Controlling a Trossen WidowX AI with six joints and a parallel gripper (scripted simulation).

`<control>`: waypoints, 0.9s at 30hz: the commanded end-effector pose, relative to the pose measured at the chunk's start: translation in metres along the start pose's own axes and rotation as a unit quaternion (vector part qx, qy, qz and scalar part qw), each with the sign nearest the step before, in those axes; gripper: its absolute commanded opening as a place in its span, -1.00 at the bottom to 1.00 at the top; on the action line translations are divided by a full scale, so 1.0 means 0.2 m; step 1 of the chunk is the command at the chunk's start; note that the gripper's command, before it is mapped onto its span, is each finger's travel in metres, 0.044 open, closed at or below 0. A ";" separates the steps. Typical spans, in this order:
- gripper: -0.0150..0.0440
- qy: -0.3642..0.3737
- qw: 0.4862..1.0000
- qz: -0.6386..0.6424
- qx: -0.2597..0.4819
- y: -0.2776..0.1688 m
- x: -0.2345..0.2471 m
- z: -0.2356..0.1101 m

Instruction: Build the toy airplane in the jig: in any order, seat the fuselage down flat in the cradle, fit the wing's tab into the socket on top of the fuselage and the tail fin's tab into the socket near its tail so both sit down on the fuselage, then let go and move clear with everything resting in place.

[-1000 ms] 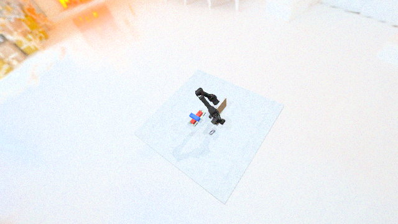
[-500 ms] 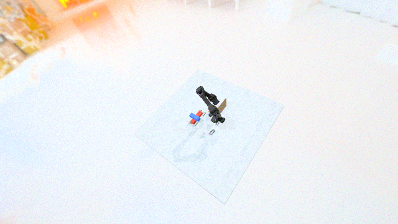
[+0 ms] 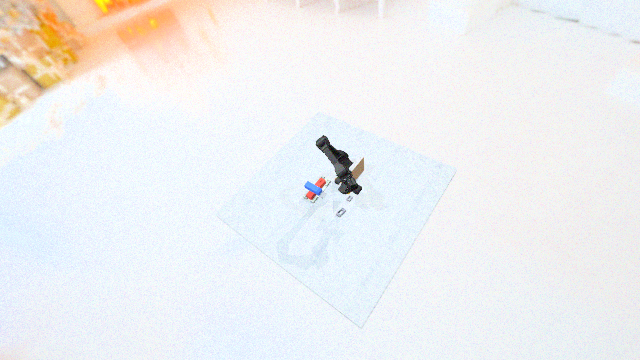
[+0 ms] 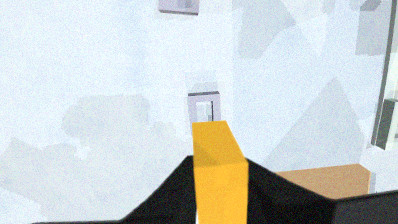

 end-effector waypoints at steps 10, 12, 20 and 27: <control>-0.49 0.003 1.000 0.000 -0.001 -0.02 -0.02 -0.21; -0.49 0.003 1.000 0.000 0.000 -0.02 -0.02 -0.23; -0.49 0.009 1.000 -0.003 0.000 0.02 -0.11 -0.23; -0.49 0.015 1.000 -0.005 -0.001 0.06 -0.22 -0.23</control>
Point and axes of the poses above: the point midway between the two fingers, 35 mm back from their tips, its own z axis out along the fingers, its own x axis across the jaws, y = z × x, the point moved 9 cm from there along -z, back along the fingers, and after that the axes turned 2 degrees about -z, right-handed, at the moved point
